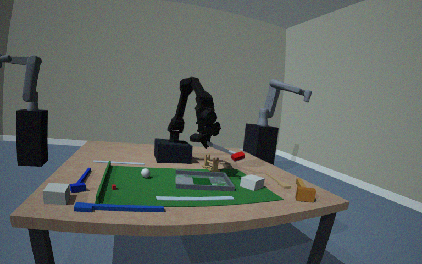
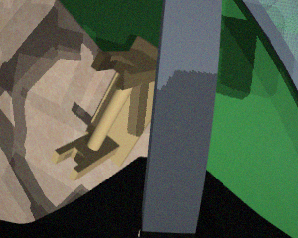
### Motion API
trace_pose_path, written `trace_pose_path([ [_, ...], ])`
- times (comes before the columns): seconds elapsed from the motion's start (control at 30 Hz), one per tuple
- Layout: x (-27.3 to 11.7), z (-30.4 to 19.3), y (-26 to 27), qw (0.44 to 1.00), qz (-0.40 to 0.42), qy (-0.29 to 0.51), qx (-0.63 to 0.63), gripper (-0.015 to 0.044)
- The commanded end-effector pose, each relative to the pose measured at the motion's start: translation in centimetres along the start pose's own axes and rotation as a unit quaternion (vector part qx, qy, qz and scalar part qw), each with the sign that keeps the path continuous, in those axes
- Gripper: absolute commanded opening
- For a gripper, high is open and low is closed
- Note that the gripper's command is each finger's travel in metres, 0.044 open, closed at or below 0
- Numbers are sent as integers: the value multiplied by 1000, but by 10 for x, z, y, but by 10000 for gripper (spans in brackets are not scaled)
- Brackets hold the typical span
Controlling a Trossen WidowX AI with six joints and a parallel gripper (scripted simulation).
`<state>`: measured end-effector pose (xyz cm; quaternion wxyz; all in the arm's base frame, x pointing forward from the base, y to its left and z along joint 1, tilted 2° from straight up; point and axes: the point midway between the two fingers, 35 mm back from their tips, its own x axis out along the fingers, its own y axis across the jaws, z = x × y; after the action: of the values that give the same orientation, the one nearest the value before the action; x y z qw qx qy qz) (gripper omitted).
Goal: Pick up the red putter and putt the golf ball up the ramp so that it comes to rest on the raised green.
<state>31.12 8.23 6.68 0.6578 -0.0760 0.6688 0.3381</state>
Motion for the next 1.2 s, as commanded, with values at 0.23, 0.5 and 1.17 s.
trace_pose_path([
  [0.23, -29, -15, -37, 984, 39, -33, 169, 0],
  [0.5, -51, -32, -64, 951, 72, -55, 295, 0],
  [1.17, -105, -92, -122, 794, 166, -111, 575, 0],
])
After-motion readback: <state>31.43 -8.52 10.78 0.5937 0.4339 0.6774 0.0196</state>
